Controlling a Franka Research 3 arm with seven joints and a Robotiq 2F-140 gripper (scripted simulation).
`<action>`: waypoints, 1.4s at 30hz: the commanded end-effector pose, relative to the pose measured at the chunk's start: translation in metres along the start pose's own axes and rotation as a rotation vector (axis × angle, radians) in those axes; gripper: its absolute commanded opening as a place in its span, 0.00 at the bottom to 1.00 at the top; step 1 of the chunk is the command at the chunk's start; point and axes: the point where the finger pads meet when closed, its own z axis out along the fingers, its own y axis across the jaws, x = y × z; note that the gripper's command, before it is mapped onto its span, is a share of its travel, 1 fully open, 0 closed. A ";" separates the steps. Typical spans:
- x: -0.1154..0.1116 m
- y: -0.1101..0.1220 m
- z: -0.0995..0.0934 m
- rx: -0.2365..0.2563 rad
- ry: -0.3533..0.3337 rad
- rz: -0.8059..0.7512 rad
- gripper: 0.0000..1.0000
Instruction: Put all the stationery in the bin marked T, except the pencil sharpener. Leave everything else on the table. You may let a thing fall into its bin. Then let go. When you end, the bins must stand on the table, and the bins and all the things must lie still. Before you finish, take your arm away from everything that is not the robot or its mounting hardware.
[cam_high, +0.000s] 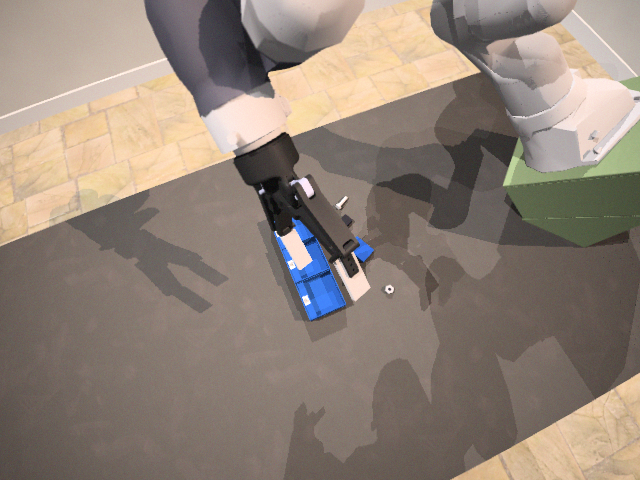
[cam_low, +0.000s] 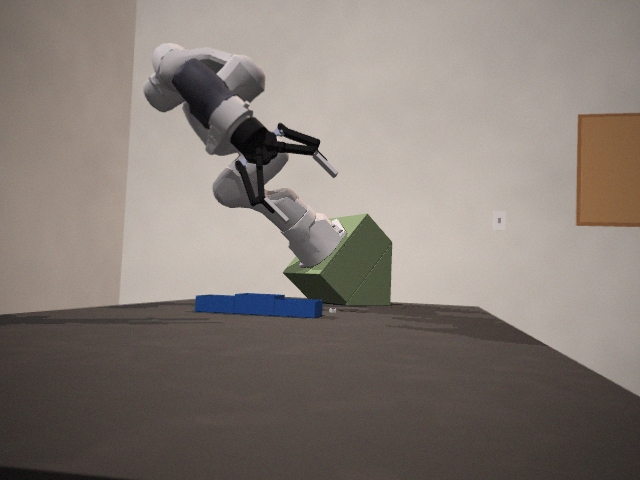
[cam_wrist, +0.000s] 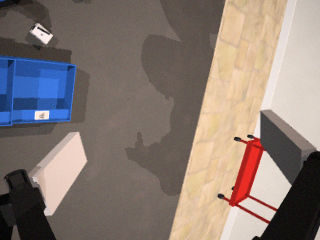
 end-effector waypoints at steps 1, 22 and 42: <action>0.000 0.000 0.000 0.000 0.000 0.000 1.00; 0.005 -0.024 0.023 0.000 0.000 0.000 0.05; 0.046 0.002 0.027 0.050 0.141 -0.480 0.05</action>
